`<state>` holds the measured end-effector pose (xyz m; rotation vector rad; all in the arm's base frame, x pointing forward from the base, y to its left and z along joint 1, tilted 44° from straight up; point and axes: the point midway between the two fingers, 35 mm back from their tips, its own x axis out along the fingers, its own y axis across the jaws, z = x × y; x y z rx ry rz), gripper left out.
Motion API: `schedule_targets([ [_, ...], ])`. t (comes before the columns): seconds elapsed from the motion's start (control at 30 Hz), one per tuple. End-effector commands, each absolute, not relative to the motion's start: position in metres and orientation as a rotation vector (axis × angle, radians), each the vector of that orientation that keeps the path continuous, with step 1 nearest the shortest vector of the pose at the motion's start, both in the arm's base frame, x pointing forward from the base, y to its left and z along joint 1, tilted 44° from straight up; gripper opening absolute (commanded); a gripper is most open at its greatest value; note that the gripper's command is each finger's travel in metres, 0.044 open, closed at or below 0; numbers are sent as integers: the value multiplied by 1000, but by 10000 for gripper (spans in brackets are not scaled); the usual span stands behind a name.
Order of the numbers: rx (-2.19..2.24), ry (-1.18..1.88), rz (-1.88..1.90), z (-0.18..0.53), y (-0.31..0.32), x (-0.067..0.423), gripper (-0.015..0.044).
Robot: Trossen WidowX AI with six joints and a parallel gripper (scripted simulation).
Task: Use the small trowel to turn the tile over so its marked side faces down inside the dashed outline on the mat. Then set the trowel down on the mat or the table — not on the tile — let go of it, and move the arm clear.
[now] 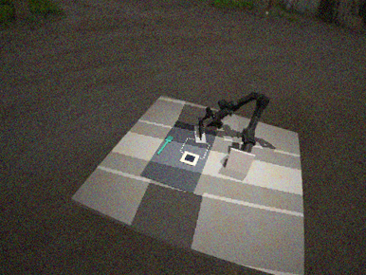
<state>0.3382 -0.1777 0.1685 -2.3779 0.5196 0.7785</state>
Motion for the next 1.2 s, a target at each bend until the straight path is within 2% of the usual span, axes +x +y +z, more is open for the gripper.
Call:
schedule_targets([
  [0.0, -2385, 512, 785, 165, -178, 342, 300],
  [1.17, -2390, 520, 795, 130, -188, 383, 300],
])
